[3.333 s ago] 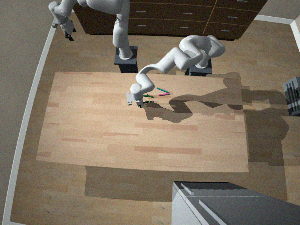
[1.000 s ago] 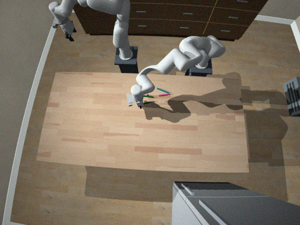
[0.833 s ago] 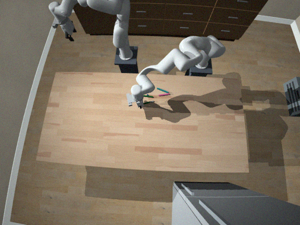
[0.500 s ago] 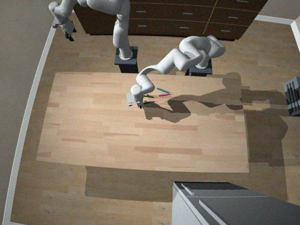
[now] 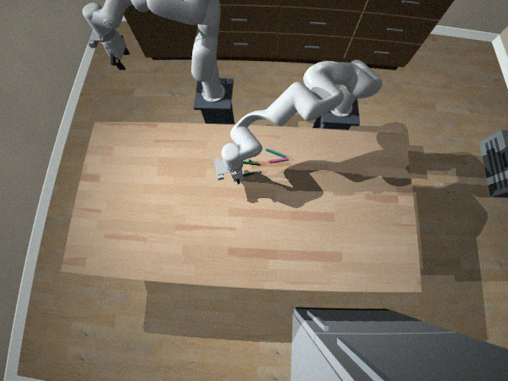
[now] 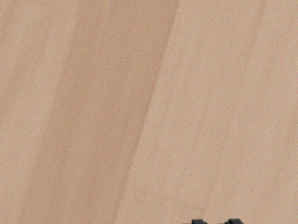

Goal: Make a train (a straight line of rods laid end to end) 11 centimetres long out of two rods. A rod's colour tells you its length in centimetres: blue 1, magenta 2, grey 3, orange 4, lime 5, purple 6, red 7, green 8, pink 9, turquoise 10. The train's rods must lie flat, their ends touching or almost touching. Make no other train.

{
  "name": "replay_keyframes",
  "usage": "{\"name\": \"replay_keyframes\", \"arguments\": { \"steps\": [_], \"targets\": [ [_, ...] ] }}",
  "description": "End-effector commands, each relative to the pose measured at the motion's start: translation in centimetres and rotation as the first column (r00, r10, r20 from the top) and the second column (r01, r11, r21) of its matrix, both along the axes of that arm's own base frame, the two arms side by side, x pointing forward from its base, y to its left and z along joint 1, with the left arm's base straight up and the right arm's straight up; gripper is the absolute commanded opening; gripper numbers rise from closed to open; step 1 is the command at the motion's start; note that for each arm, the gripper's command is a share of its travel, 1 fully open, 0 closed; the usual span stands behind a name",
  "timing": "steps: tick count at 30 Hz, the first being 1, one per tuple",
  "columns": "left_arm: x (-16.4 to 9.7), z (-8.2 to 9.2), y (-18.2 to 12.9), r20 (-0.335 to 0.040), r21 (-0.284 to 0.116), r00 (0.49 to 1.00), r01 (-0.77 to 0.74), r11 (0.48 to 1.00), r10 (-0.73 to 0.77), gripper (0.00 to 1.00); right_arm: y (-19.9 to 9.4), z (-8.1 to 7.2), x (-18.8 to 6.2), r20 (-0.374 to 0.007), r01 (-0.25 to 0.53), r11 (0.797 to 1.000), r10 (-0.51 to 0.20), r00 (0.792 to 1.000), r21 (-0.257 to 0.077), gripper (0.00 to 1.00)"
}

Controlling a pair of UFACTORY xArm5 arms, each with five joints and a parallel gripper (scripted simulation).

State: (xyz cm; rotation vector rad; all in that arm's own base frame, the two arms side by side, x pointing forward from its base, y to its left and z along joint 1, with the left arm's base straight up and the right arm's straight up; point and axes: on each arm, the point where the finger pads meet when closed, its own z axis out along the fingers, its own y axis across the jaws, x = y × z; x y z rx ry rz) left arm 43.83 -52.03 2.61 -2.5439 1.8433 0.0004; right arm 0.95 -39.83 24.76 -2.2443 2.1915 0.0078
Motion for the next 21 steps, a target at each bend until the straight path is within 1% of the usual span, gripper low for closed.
{"name": "replay_keyframes", "arguments": {
  "steps": [1, 21],
  "targets": [
    [0.11, 0.32, -0.11, 0.004, -0.005, 1.000, 0.000, 1.000, 0.000, 0.06, -0.16, 0.24, 0.00, 0.000, 0.000, 1.000, 0.000, 1.000, -0.007, 1.00],
    [0.04, 0.32, 0.11, 0.004, -0.005, 1.000, 0.000, 1.000, 0.000, 0.06, -0.16, 0.24, 0.00, 0.000, 0.000, 1.000, 0.000, 1.000, -0.007, 1.00]
  ]
}}
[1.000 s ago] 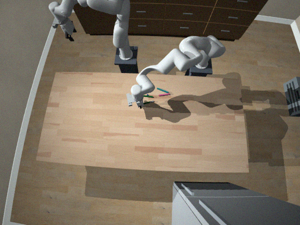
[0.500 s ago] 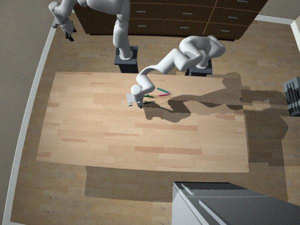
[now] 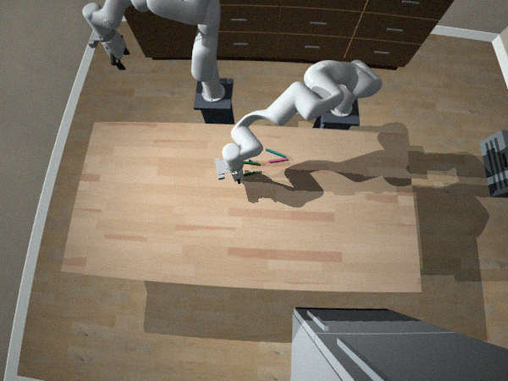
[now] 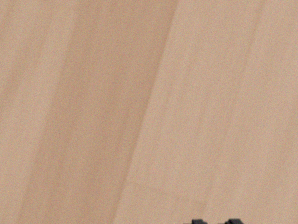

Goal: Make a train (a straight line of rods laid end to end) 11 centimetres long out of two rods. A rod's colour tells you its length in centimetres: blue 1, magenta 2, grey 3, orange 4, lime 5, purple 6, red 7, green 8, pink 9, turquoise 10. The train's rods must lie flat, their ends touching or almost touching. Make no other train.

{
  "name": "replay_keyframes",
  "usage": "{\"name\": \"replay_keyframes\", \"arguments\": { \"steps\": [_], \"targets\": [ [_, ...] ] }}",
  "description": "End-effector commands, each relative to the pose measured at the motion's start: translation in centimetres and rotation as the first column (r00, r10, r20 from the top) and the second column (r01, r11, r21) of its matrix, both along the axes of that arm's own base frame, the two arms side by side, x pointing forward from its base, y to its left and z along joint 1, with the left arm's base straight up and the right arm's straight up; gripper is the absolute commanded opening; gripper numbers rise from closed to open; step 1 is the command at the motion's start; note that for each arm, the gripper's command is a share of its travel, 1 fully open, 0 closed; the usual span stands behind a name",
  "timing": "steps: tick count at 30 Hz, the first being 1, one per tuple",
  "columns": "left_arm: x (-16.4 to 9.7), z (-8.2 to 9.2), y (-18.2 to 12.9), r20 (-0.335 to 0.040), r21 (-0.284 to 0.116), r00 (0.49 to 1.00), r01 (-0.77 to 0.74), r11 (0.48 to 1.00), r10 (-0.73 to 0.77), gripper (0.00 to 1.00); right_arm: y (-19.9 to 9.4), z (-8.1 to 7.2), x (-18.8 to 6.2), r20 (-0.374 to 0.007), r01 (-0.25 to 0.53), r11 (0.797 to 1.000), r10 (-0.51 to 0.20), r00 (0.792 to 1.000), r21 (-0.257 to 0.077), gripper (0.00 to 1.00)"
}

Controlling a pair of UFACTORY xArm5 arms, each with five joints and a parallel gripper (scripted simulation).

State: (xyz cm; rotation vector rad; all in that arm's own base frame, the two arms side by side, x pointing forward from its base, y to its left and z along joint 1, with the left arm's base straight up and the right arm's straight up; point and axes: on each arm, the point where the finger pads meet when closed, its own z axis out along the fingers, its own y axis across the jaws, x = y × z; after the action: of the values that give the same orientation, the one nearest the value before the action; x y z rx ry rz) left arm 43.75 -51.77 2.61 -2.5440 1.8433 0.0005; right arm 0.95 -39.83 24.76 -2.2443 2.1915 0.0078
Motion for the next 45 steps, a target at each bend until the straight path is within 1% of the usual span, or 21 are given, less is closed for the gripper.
{"name": "replay_keyframes", "arguments": {
  "steps": [1, 11, 12, 14, 15, 17, 18, 22, 23, 25, 26, 39, 42, 45],
  "targets": [
    [0.1, 0.3, -0.1, 0.004, -0.005, 1.000, 0.000, 1.000, 0.000, 0.06, -0.2, 0.2, 0.0, 0.000, 0.000, 1.000, 0.000, 1.000, -0.007, 1.00],
    [0.1, 0.3, -0.1, 0.004, -0.005, 1.000, 0.000, 1.000, 0.000, 0.06, -0.2, 0.2, 0.0, 0.000, 0.000, 1.000, 0.000, 1.000, -0.007, 1.00],
    [0.1, 0.3, -0.1, 0.004, -0.005, 1.000, 0.000, 1.000, 0.000, 0.10, -0.2, 0.2, 0.0, 0.000, 0.000, 1.000, 0.000, 1.000, -0.007, 1.00],
    [0.1, 0.3, -0.1, 0.004, -0.005, 1.000, 0.000, 1.000, 0.000, 0.10, -0.2, 0.2, 0.0, 0.000, 0.000, 1.000, 0.000, 1.000, -0.007, 1.00],
    [0.1, 0.3, -0.1, 0.004, -0.005, 1.000, 0.000, 1.000, 0.000, 0.14, -0.2, 0.2, 0.0, 0.000, 0.000, 1.000, 0.000, 1.000, -0.007, 1.00],
    [0.1, 0.3, -0.1, 0.004, -0.005, 1.000, 0.000, 1.000, 0.000, 0.14, -0.2, 0.2, 0.0, 0.000, 0.000, 1.000, 0.000, 1.000, -0.007, 1.00],
    [0.1, 0.3, -0.1, 0.004, -0.005, 1.000, 0.000, 1.000, 0.000, 0.18, -0.2, 0.2, 0.0, 0.000, 0.000, 1.000, 0.000, 1.000, -0.007, 1.00],
    [0.1, 0.3, -0.1, 0.004, -0.005, 1.000, 0.000, 1.000, 0.000, 0.18, -0.2, 0.2, 0.0, 0.000, 0.000, 1.000, 0.000, 1.000, -0.007, 1.00],
    [0.1, 0.3, -0.1, 0.004, -0.005, 1.000, 0.000, 1.000, 0.000, 0.22, -0.2, 0.2, 0.0, 0.000, 0.000, 1.000, 0.000, 1.000, -0.007, 1.00],
    [0.1, 0.3, -0.1, 0.004, -0.005, 1.000, 0.000, 1.000, 0.000, 0.22, -0.2, 0.2, 0.0, 0.000, 0.000, 1.000, 0.000, 1.000, -0.007, 1.00],
    [0.1, 0.3, -0.1, 0.004, -0.005, 1.000, 0.000, 1.000, 0.000, 0.26, -0.2, 0.2, 0.0, 0.000, 0.000, 1.000, 0.000, 1.000, -0.007, 1.00],
    [0.1, 0.4, -0.1, 0.004, -0.005, 1.000, 0.000, 1.000, 0.000, 0.26, -0.2, 0.2, 0.0, 0.000, 0.000, 1.000, 0.000, 1.000, -0.007, 1.00],
    [0.1, 0.9, -0.1, 0.004, -0.005, 1.000, 0.000, 1.000, 0.000, 0.26, -0.2, 0.2, 0.0, 0.000, 0.000, 1.000, 0.000, 1.000, -0.007, 1.00],
    [0.1, 2.0, -0.1, 0.004, -0.005, 1.000, 0.000, 1.000, 0.000, 0.26, -0.2, 0.2, 0.0, 0.000, 0.000, 1.000, 0.000, 1.000, -0.007, 1.00]
  ]
}}
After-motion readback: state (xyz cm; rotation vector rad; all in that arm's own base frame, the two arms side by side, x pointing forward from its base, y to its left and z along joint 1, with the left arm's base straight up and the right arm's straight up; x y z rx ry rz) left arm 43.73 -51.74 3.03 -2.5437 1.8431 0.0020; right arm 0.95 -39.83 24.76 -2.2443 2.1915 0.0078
